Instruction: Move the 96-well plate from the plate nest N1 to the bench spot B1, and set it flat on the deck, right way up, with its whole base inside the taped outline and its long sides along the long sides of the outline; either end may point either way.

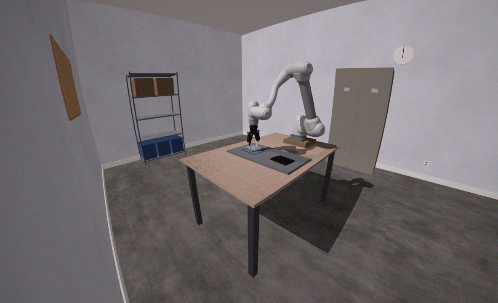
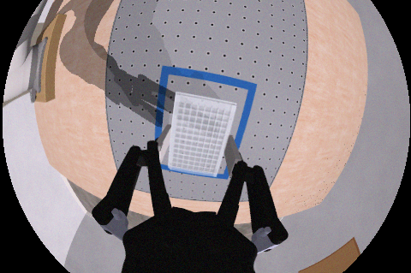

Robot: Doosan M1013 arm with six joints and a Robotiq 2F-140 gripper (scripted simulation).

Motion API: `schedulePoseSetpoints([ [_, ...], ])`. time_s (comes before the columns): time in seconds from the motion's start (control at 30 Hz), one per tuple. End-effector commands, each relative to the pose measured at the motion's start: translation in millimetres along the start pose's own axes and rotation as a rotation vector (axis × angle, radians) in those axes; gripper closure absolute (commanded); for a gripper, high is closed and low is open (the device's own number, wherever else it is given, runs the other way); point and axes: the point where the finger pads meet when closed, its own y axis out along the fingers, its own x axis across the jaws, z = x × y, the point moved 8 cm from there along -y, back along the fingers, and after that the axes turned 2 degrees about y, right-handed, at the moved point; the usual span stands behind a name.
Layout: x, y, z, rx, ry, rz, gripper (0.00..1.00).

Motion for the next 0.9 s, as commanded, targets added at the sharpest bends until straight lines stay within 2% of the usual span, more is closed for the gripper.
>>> schedulePoseSetpoints([
  [0.0,0.0,5.4,0.0,0.000,0.000,0.000,1.00],
  [0.13,0.0,11.4,0.1,0.000,0.000,0.000,1.00],
  [0.87,0.0,11.8,0.1,0.000,0.000,0.000,1.00],
])
